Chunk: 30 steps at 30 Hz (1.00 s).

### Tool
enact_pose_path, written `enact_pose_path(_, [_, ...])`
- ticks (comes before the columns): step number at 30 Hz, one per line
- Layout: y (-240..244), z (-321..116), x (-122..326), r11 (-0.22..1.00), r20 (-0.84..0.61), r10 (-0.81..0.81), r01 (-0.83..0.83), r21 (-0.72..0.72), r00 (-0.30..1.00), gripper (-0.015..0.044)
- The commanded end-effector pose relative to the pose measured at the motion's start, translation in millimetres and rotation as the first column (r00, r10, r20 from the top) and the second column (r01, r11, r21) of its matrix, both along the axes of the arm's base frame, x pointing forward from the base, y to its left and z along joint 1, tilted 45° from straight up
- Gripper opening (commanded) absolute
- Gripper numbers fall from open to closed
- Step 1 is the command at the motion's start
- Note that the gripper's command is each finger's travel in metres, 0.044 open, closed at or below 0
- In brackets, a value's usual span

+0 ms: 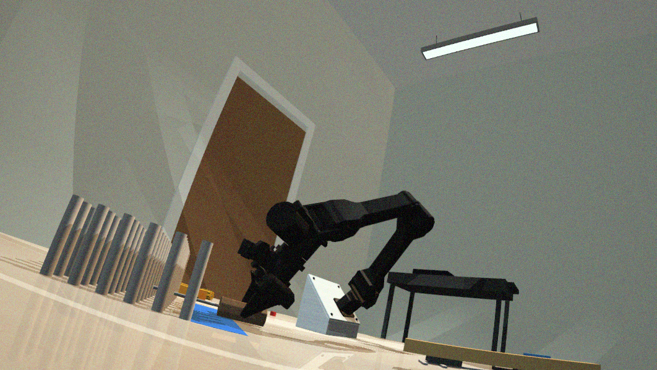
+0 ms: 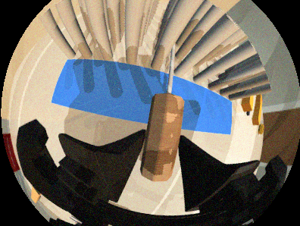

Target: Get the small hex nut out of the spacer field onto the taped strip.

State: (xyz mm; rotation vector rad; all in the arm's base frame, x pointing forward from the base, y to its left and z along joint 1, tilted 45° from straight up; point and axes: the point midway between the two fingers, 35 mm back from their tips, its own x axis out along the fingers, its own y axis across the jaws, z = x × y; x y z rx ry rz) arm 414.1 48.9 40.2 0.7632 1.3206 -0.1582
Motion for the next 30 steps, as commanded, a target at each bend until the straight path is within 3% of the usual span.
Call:
enact_pose_path(1, [0, 0, -2, 1.0, 0.0, -0.007, 0.007, -0.005, 1.0, 0.0])
enact_pose_path(30, [9, 6, -19, 1.0, -0.001, -0.006, 0.006, -0.004, 1.0, 0.0])
